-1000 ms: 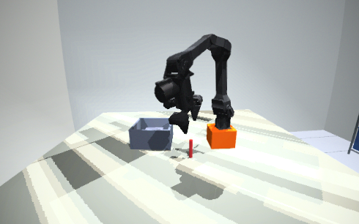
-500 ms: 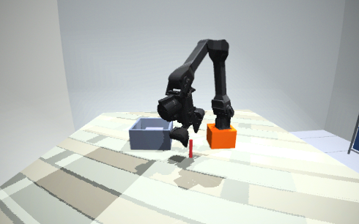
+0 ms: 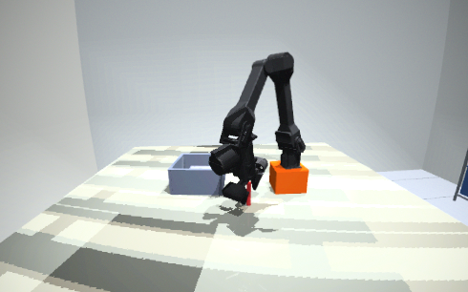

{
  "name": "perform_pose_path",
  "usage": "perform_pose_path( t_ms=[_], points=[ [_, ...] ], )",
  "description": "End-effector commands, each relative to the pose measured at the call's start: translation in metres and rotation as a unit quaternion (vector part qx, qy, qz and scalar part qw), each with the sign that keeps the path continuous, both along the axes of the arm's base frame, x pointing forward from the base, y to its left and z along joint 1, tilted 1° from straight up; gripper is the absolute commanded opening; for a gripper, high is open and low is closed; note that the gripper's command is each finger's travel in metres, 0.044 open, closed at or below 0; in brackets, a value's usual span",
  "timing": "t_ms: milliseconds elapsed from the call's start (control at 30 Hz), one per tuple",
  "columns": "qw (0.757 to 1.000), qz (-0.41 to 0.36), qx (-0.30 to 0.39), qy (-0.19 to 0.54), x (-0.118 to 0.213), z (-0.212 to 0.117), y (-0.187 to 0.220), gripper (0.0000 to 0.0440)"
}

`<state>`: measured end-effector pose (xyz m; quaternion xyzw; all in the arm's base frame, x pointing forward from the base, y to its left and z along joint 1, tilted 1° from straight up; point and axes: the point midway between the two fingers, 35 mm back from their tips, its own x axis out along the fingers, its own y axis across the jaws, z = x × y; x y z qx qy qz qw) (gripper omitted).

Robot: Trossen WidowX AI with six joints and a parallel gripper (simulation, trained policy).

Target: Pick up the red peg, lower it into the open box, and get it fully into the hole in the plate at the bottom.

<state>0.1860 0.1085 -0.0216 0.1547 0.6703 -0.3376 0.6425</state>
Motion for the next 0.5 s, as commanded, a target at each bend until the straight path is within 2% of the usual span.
perform_pose_path(
  t_ms=[0,300,333,467],
  points=[
    [1.0,-0.005,-0.009,0.009,-0.006,-0.009,-0.005,0.0259],
    [0.999,-0.006,-0.023,0.035,-0.013,-0.018,-0.009,0.003],
    [0.999,-0.005,-0.025,0.037,-0.013,-0.018,-0.009,0.0012],
    [0.999,0.001,-0.032,0.016,-0.001,-0.006,-0.01,0.0]
  ],
)
